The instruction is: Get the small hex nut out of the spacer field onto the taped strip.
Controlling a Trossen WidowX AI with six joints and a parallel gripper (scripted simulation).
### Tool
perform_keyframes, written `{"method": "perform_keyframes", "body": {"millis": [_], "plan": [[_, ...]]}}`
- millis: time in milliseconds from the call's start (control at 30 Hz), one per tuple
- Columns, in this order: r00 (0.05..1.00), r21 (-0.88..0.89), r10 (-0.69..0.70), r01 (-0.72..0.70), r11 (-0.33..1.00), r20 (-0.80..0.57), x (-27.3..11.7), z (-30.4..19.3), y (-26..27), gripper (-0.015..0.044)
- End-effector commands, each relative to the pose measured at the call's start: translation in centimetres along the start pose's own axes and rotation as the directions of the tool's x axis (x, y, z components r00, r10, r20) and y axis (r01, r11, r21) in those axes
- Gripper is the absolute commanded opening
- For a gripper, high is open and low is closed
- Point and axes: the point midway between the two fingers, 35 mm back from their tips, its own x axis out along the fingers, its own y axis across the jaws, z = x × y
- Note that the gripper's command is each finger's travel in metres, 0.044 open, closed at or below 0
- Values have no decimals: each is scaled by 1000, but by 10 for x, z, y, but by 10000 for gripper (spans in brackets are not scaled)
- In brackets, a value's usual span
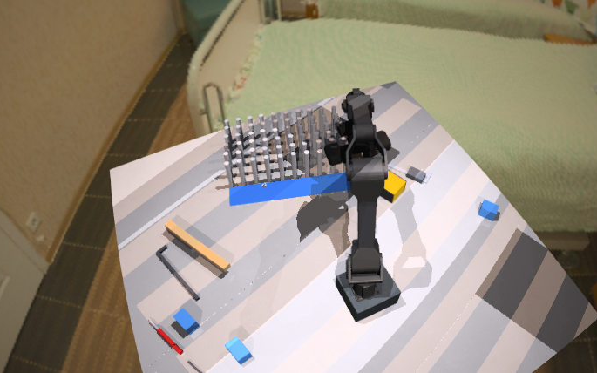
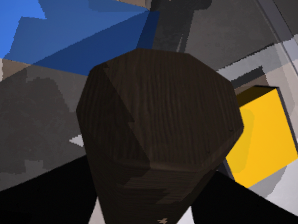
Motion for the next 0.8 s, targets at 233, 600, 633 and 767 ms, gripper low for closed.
{"method": "perform_keyframes", "body": {"millis": [233, 600, 633, 767], "plan": [[1000, 349, 23, -19, 937, -7, -1, -11, -48, 0], [999, 623, 43, -30, 782, -6, -1, -30, -91, 0], [999, 645, 45, -32, 764, -5, -1, -31, -94, 0], [998, 734, 60, -42, 678, 2, -2, -38, -109, 0]]}}
